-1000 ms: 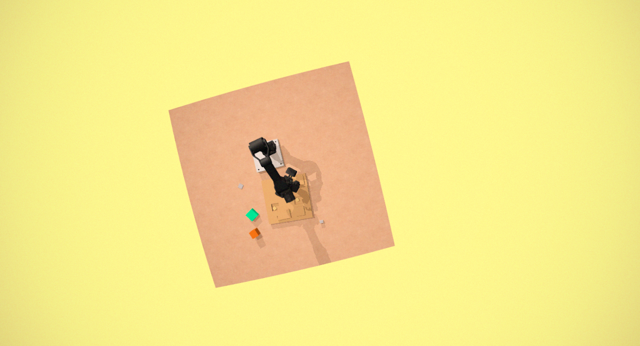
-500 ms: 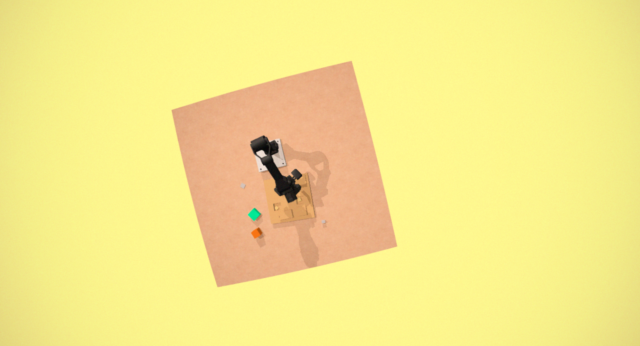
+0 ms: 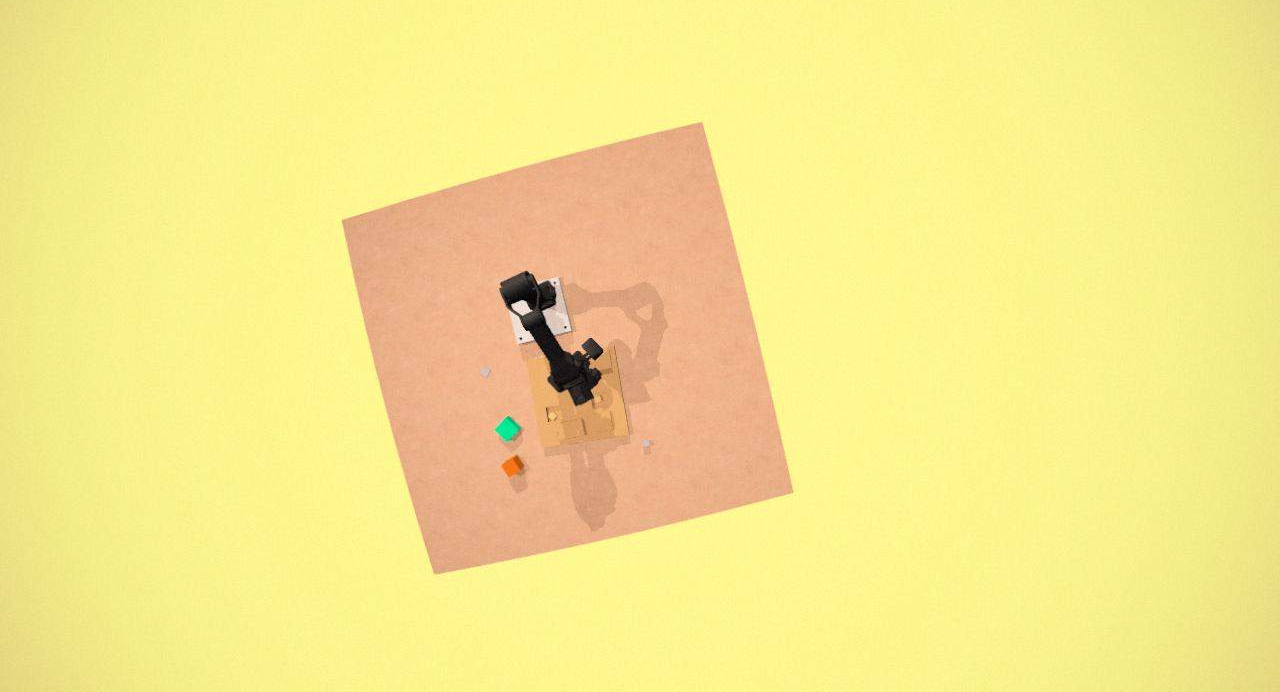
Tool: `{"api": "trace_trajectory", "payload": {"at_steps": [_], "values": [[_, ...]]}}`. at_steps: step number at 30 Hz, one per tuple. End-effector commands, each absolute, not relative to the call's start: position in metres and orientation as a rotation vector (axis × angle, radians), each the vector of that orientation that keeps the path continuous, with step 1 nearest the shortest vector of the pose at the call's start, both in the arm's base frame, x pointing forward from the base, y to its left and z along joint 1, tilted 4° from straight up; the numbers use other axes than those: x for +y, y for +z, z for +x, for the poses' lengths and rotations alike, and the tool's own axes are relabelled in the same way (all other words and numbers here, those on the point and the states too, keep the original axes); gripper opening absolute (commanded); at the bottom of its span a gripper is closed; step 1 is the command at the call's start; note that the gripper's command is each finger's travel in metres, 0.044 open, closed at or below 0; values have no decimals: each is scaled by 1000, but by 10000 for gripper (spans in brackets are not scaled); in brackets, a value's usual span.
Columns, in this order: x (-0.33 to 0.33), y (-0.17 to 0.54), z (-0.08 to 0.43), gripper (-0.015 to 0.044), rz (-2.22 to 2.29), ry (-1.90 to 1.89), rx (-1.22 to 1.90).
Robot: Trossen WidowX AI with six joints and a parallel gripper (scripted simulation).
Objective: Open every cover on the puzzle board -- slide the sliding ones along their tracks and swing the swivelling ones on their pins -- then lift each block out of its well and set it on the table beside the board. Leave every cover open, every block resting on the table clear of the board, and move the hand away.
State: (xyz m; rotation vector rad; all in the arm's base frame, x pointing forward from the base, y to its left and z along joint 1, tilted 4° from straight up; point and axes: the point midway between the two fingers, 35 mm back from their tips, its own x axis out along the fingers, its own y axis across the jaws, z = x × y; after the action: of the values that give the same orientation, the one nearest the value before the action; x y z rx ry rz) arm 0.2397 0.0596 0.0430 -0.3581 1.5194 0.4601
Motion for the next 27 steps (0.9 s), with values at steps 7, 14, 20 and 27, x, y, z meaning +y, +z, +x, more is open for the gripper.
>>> {"api": "trace_trajectory", "payload": {"at_steps": [7, 14, 20, 27], "values": [[60, 45, 241, 0, -351, 457, 1511], [60, 45, 241, 0, -351, 457, 1511], [60, 43, 240, 0, -357, 459, 1519], [61, 39, 242, 0, -354, 458, 1514]]}}
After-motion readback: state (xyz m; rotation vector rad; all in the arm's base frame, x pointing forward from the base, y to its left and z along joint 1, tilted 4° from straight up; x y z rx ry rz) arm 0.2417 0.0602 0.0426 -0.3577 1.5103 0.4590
